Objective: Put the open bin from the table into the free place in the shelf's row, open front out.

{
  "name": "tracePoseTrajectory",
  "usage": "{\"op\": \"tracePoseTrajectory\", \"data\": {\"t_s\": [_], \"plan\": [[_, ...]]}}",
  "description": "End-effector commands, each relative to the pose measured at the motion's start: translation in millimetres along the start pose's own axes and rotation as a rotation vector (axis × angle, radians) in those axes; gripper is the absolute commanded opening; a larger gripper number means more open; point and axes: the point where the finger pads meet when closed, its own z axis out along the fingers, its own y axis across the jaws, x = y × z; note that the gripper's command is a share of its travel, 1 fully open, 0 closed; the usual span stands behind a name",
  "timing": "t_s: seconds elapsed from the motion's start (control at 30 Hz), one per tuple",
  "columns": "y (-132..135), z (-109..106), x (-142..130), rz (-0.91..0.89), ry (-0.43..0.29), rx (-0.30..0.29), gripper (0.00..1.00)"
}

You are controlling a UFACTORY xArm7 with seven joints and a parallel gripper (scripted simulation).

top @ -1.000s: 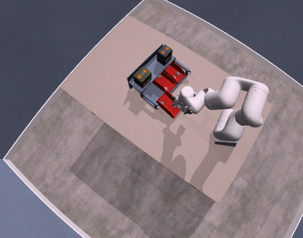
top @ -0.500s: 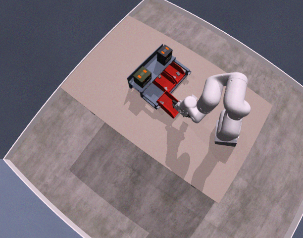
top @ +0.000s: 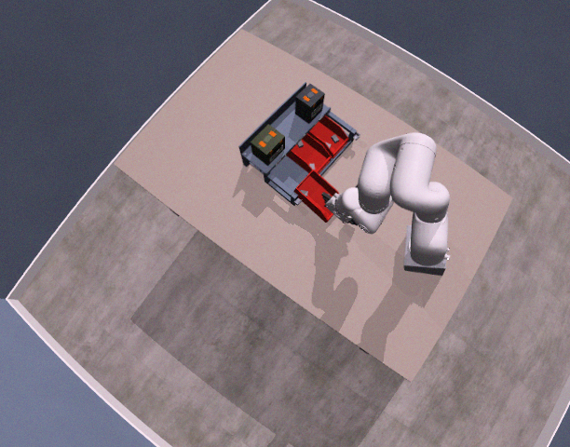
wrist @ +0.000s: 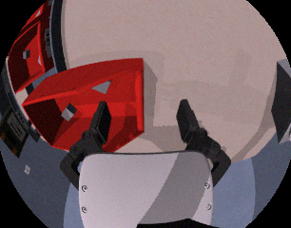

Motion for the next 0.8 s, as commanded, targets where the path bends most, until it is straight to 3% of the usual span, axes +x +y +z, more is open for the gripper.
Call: {"op": "tracePoseTrajectory", "data": {"t_s": [0.0,0.03,0.17,0.77], "plan": [[-1,2,1,0.005,-0.087,0.03,1.0],[-1,-1,0,0.002,-0.02,0.01,1.0],[-3,-7,2,0.005,-0.087,0.03,1.0],[-4,-13,3,0.005,-0.087,0.03,1.0]]}}
